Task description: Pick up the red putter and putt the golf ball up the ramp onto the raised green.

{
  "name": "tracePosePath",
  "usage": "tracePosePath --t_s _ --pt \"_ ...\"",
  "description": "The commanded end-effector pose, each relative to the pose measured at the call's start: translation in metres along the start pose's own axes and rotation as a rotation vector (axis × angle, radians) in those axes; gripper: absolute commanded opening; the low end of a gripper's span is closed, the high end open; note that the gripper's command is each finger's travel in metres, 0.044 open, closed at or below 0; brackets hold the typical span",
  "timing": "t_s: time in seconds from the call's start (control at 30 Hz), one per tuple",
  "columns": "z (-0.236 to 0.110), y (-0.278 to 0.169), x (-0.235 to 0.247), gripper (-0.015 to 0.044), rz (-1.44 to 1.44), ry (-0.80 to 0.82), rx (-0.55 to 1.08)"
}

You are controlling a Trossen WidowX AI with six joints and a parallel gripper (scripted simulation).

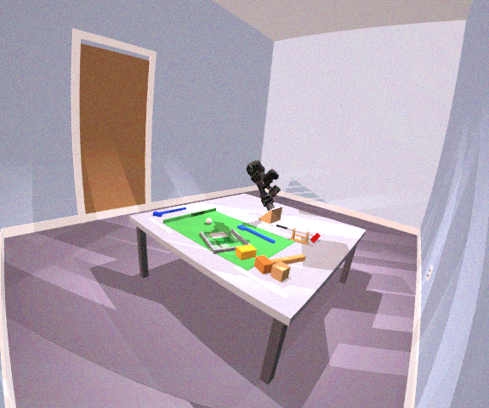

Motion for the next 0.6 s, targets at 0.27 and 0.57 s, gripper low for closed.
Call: tracePosePath --t_s 0.27,0.57 --pt "-0.002 -0.029 0.148 0.044 0.008 0.58 0.389" --pt "-0.041 -0.046 0.23 0.044 -0.083 0.905 0.723"
Point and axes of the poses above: the point midway between the two fingers, 35 mm back from their tips, its own z axis out along the fingers, its own x axis across the jaws, y = z × x, the point moved 7 cm from there along -z, back along the fingers, and after that the axes turned 3 degrees about -z, right-handed, at the moved point
